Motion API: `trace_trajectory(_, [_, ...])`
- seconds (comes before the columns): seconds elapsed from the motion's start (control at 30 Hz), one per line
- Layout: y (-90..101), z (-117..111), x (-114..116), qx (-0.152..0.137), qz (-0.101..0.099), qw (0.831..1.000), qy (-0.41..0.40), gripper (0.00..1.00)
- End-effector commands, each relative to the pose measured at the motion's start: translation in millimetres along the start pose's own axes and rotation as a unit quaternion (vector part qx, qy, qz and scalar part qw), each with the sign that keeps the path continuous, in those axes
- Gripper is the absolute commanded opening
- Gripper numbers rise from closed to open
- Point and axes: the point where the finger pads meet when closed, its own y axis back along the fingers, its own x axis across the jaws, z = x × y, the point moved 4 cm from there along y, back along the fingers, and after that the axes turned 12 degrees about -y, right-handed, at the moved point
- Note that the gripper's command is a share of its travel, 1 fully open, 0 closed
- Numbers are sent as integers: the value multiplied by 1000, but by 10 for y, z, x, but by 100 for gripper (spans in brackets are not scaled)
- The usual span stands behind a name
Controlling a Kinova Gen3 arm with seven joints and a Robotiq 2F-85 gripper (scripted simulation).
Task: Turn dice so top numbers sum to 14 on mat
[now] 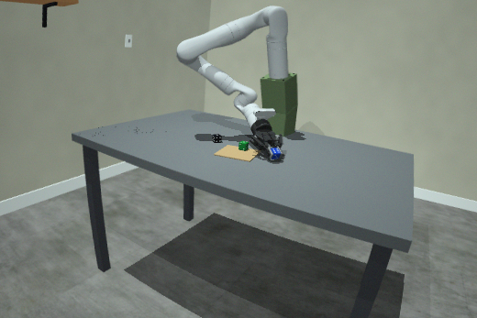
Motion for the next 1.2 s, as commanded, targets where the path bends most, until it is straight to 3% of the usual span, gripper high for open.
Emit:
trace_trajectory(0.0, [0,-6,2,0,0,1000,0,26])
trace_trajectory(1.17, [-51,90,22,0,0,1000,0,26])
